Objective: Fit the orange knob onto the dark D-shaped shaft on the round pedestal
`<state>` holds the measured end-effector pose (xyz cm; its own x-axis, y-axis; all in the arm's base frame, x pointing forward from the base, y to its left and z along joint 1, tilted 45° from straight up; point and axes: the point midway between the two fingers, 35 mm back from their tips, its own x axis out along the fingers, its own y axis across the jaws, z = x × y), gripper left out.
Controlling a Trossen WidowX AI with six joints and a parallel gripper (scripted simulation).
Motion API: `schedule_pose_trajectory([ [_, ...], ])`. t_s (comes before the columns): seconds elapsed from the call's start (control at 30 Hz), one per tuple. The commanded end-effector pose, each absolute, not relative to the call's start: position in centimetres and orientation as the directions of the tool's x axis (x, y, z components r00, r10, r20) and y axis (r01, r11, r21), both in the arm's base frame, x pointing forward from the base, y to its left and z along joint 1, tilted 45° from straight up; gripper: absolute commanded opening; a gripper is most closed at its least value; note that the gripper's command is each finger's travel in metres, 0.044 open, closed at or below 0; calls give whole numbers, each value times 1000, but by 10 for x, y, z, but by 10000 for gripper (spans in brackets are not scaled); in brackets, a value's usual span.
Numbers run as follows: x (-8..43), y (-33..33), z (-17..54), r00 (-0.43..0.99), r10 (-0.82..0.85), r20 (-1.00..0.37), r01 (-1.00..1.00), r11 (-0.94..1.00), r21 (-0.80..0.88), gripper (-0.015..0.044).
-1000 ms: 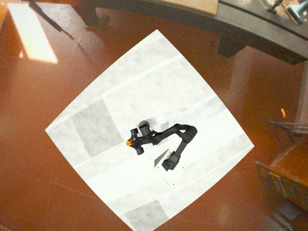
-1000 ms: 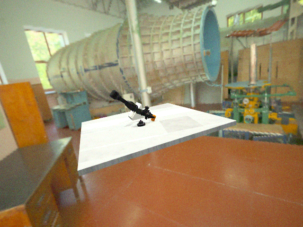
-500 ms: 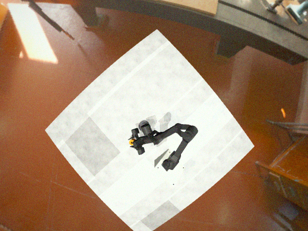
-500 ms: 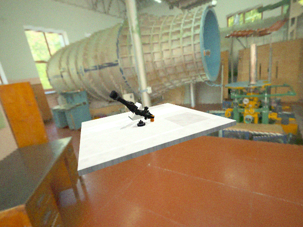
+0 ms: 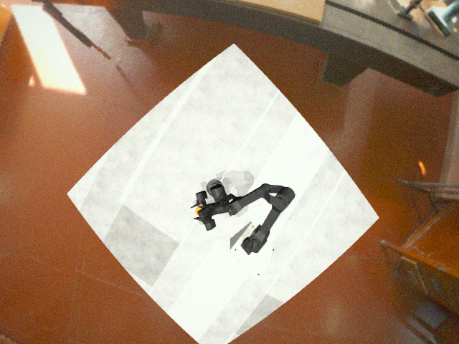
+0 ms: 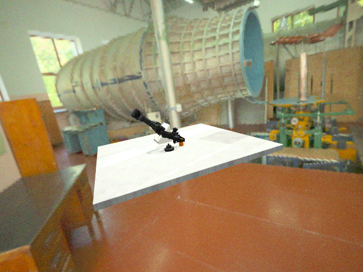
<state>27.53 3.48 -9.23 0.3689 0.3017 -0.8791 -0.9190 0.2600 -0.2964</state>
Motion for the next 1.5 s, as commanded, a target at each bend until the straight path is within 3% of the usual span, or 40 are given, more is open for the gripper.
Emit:
schedule_pose_trajectory([
  [0.0, 276, 35, -92, 371, 305, -877, -918, 261, -298, 260],
  [0.13, 276, 35, -92, 371, 305, -877, -918, 261, -298, 260],
  [0.37, 276, 35, -92, 371, 305, -877, -918, 261, -298, 440],
  [0.67, 276, 36, -91, 371, 305, -877, -919, 261, -297, 440],
  [0.9, 275, 87, -40, 370, 304, -878, -919, 260, -297, 440],
  [1.1, 274, 92, -36, 363, 297, -883, -920, 264, -290, 440],
  [1.3, 268, 93, -54, 138, -13, -990, -924, 358, -133, 440],
  [1.47, 264, 92, -47, 10, -357, -934, -910, 383, -156, 440],
])
